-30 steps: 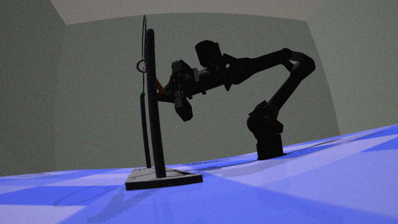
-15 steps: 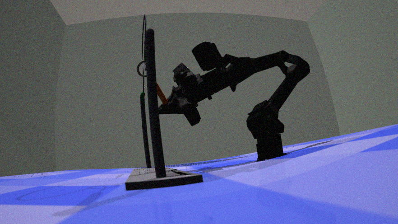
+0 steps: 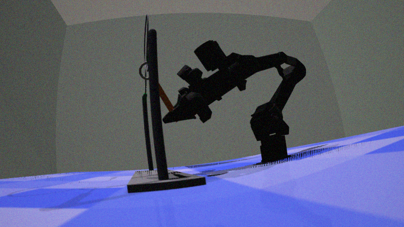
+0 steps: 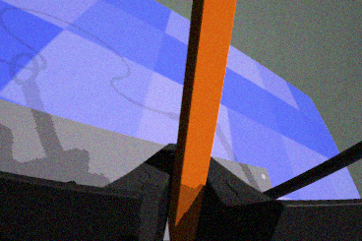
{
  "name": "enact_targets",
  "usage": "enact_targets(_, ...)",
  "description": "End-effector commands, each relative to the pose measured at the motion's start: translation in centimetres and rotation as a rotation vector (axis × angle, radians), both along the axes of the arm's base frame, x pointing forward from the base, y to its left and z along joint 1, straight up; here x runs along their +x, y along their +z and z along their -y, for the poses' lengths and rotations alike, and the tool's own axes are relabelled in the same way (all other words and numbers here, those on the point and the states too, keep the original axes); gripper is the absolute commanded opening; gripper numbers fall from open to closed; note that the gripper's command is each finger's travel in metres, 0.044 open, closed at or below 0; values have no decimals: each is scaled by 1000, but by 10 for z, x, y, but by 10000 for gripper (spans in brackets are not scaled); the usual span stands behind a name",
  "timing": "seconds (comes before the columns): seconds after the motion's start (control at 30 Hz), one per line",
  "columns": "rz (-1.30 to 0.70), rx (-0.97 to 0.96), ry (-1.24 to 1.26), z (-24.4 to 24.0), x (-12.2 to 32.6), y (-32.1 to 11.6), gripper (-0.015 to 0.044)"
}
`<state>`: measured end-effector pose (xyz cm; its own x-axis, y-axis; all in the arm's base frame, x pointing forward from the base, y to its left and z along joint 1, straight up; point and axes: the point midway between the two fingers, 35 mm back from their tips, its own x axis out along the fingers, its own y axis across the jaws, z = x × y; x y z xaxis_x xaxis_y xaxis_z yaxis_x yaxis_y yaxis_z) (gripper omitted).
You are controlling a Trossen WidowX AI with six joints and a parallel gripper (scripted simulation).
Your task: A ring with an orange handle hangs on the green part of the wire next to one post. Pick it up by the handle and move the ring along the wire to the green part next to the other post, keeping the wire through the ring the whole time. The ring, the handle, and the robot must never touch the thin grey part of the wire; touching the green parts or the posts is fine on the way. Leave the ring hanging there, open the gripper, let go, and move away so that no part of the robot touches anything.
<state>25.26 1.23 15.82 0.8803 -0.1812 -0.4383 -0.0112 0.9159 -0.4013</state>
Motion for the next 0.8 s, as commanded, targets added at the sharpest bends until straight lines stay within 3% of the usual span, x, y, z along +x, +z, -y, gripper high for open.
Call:
enact_targets(0.0, -14, 92, -8, -12, -1, -4, -150)
enact_targets(0.77, -44, 338, -4, -60, -7, -9, -150)
